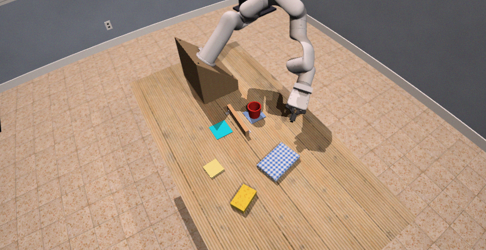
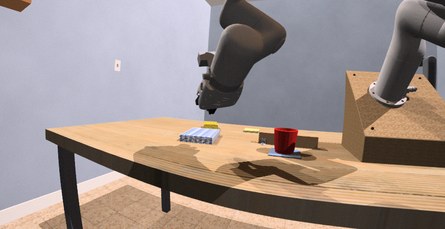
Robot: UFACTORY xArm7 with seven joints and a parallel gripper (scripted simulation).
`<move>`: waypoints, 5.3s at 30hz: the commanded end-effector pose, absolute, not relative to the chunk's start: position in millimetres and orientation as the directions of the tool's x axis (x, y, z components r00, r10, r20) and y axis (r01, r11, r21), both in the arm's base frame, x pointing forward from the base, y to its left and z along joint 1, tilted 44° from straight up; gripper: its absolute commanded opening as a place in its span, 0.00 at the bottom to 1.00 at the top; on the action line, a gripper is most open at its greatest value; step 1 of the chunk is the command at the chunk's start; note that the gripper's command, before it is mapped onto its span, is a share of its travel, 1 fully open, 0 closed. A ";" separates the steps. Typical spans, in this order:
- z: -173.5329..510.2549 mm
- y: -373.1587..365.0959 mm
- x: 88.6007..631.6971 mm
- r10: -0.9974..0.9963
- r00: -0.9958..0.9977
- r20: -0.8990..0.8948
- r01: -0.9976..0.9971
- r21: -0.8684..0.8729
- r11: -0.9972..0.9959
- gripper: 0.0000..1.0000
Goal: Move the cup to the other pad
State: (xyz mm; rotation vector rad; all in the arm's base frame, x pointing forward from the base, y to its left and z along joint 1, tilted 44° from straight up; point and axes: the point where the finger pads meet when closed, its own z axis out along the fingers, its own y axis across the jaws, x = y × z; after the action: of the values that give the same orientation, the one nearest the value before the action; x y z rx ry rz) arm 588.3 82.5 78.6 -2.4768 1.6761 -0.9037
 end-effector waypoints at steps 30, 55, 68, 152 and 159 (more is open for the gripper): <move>51.9 75.5 505.9 -0.984 0.174 -0.025 -0.947 -0.277 -0.160 0.00; 42.4 73.2 476.5 -0.975 0.108 -0.195 -0.970 -0.234 -0.061 0.00; 37.8 71.8 461.5 -0.959 0.072 -0.276 -0.978 -0.207 -0.014 0.00; 23.6 67.6 411.1 -0.853 -0.056 -0.519 -0.988 -0.092 0.121 0.00; 21.2 66.9 404.0 -0.832 -0.076 -0.549 -0.988 -0.072 0.137 0.00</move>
State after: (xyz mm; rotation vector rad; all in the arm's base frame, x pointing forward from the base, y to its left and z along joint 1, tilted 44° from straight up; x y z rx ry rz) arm 403.8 68.1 20.8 -1.7493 1.9589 0.4436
